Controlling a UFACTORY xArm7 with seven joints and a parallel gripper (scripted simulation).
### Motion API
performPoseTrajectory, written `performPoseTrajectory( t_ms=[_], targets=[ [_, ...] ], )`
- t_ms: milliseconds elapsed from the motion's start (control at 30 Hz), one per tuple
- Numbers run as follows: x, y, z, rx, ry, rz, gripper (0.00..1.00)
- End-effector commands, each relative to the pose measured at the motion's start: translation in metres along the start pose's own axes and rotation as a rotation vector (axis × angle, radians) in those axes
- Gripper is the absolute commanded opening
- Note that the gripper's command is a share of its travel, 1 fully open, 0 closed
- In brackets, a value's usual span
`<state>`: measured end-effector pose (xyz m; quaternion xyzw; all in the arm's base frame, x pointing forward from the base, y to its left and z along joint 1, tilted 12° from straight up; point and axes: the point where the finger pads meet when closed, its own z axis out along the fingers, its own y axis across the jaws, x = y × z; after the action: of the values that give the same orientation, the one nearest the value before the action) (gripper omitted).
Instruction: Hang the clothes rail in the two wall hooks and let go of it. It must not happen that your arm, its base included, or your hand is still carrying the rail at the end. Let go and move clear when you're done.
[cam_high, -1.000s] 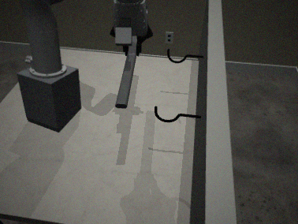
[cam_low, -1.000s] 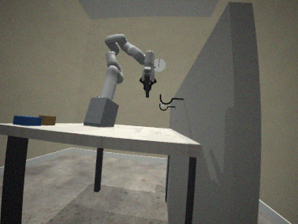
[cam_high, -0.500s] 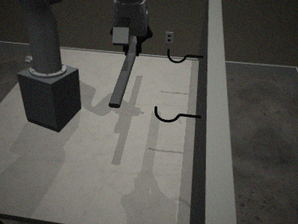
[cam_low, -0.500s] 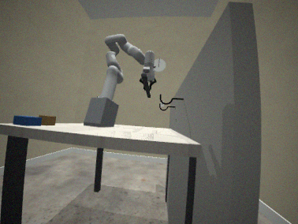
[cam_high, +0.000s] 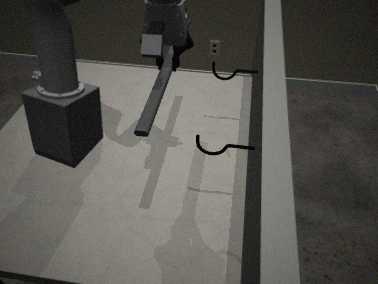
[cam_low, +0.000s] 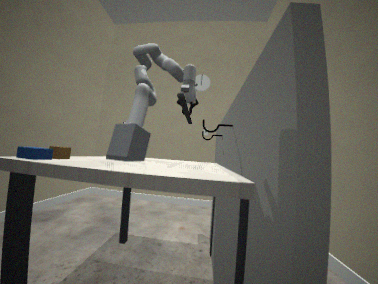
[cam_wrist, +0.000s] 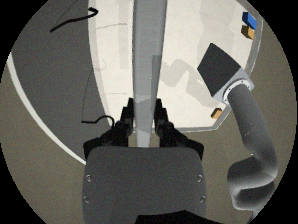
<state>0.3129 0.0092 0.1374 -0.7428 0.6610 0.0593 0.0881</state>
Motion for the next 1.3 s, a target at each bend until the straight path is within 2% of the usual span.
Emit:
performPoseTrajectory(
  t_ms=[0, 267, 1267],
  targets=[
    [0.0, -0.001, -0.001, 0.004, 0.001, 0.0, 0.0],
    [0.0, -0.001, -0.001, 0.004, 0.001, 0.0, 0.0],
    [0.0, -0.053, -0.002, 0.004, 0.001, 0.001, 0.0]
  ],
)
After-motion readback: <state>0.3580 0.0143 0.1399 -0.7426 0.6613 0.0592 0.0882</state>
